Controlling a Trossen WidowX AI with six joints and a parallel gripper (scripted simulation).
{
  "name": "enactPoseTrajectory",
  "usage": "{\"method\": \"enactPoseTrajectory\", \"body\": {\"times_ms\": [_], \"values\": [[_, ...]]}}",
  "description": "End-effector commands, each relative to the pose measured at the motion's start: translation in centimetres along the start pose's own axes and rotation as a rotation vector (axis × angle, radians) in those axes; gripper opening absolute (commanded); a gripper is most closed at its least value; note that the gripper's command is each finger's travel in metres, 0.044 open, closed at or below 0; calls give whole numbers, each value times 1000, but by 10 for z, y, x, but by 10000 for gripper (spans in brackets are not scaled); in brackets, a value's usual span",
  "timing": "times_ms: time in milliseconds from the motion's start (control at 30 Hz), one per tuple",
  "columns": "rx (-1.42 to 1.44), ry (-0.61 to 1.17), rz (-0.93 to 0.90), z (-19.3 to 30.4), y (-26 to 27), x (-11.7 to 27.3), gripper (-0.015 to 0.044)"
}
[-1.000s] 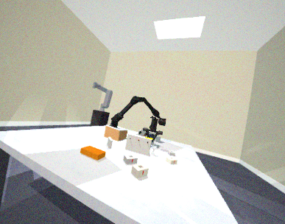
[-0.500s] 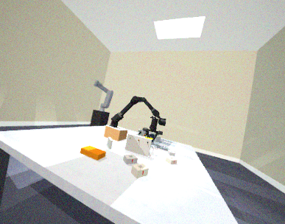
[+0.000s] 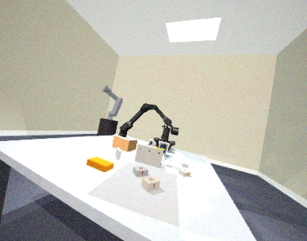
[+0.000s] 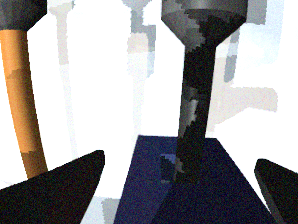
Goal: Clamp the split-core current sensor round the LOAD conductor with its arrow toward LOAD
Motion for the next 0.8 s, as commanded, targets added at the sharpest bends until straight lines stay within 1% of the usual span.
{"method": "enactPoseTrajectory", "body": {"times_ms": [0,67,167,233,767], "values": [[0,0,0,0,0,3,440],[-1,0,2,0,-3,25,440],[-4,1,6,1,-2,79,440],[-5,2,8,1,1,102,440],[-5,2,8,1,1,105,440]]}}
Point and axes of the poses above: the point midway between the two fingers, 35 mm back from their tips, its own x axis back along the fingers, its own y axis across the jaws, z = x × y, the point moved 2 cm from there along x, back along the fingers, and after that the axes turned 8 degrees about -x, right-handed, at the moved point
